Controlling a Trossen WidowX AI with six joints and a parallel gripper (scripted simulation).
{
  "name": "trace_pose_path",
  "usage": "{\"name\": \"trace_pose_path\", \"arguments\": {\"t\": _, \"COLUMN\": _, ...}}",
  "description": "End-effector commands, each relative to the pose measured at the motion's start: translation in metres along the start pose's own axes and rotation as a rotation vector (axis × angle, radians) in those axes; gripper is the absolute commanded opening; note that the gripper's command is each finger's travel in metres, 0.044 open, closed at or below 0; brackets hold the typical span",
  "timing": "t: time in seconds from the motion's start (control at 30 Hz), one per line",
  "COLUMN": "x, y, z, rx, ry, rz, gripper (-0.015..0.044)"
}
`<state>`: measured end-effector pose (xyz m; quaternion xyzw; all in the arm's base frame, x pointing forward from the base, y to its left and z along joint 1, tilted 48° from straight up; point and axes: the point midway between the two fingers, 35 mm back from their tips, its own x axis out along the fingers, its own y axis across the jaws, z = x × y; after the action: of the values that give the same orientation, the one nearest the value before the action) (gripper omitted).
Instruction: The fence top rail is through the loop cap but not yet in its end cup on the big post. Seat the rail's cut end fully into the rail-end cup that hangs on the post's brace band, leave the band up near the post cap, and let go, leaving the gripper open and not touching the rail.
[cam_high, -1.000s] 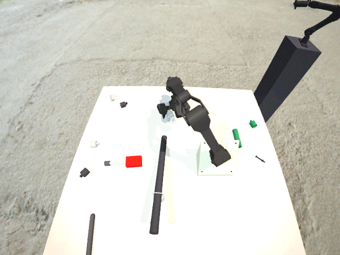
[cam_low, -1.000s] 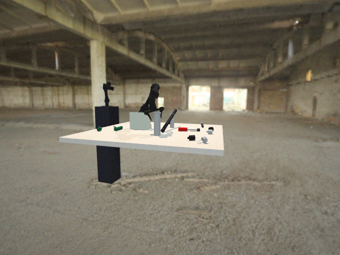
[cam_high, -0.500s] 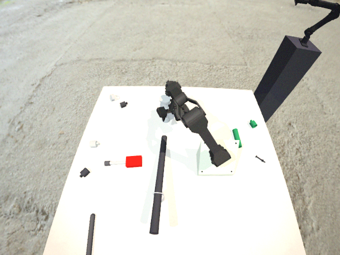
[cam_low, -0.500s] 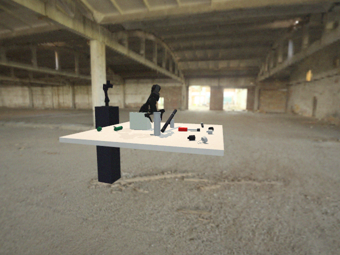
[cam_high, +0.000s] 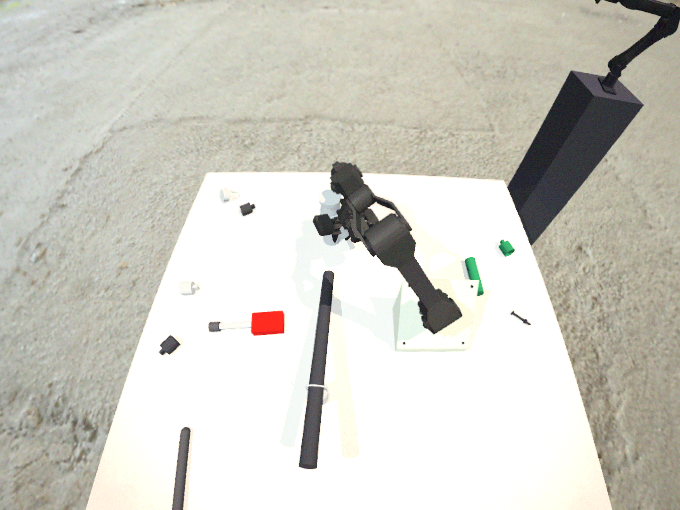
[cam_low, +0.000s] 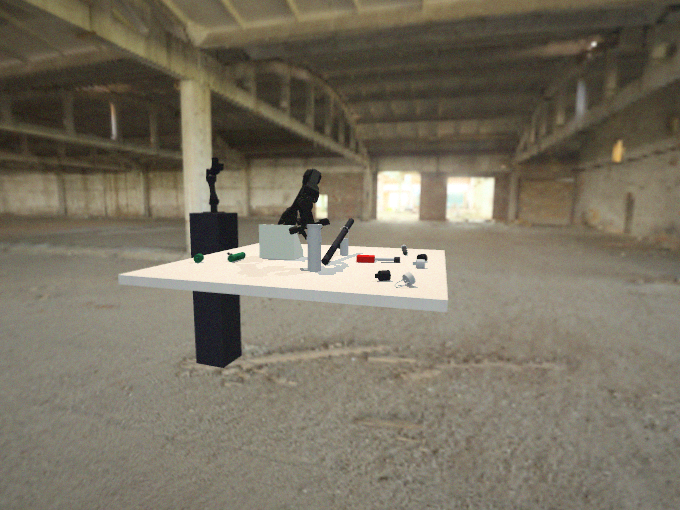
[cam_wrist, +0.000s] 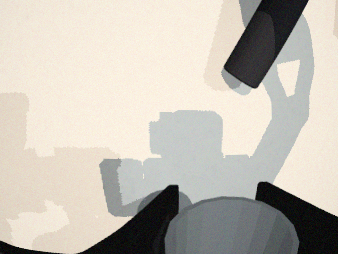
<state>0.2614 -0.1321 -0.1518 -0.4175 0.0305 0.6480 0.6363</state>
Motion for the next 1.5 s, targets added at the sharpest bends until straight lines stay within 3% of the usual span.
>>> {"name": "trace_pose_path", "arguments": {"t": 0.0, "x": 0.001, "y": 0.000, "z": 0.000, "rx": 0.013, "ry": 0.002, "rz": -0.002, "gripper": 0.0026}}
{"name": "trace_pose_path", "arguments": {"t": 0.03, "x": 0.001, "y": -0.001, "z": 0.000, "rx": 0.020, "ry": 0.003, "rz": -0.002, "gripper": 0.0000}}
{"name": "trace_pose_path", "arguments": {"t": 1.47, "x": 0.010, "y": -0.031, "z": -0.006, "rx": 0.347, "ry": 0.089, "rz": -0.003, "gripper": 0.0000}}
